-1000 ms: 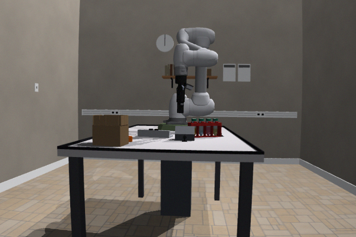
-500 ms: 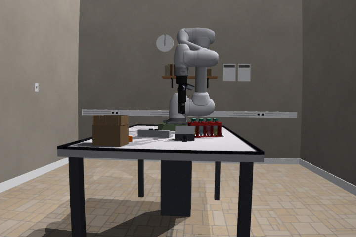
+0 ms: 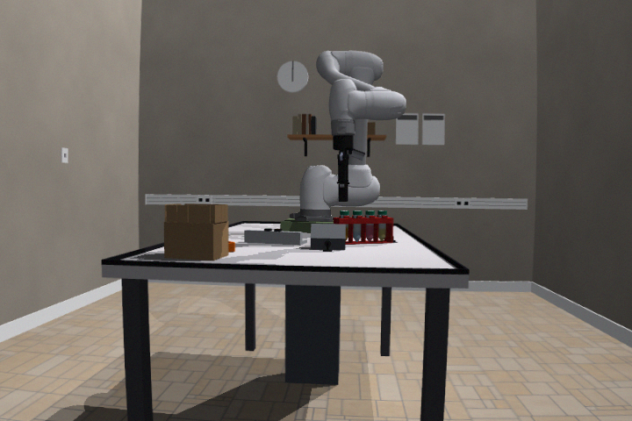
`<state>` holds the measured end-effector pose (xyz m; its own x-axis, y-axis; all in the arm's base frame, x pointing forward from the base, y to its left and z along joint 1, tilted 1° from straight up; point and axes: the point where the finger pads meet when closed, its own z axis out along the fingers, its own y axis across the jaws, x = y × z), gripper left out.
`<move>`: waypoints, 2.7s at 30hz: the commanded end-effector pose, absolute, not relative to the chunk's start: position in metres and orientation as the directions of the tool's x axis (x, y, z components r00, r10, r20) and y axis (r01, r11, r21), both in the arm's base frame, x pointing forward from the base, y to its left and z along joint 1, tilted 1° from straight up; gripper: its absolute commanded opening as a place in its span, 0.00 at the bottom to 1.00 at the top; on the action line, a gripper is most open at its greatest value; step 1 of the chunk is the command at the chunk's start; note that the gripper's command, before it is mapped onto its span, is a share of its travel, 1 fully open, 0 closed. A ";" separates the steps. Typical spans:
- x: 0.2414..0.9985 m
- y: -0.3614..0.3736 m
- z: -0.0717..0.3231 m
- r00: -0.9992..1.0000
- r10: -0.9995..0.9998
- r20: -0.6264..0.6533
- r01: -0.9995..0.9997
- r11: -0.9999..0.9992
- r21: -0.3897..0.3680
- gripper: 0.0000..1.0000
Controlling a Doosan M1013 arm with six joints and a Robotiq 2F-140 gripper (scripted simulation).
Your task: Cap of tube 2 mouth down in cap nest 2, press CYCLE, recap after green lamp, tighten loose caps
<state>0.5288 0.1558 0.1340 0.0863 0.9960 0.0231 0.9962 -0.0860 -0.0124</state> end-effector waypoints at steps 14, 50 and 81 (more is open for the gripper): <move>0.515 0.257 0.135 0.105 0.994 0.006 0.994 -0.105 -0.011 0.41; 0.515 0.257 0.095 0.105 0.994 0.006 0.994 -0.105 -0.011 0.41; 0.515 0.257 0.090 0.105 0.994 0.006 0.994 -0.105 -0.011 0.30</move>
<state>0.5143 0.2571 0.0894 0.1052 0.9944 0.0053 0.9944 -0.1052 -0.0118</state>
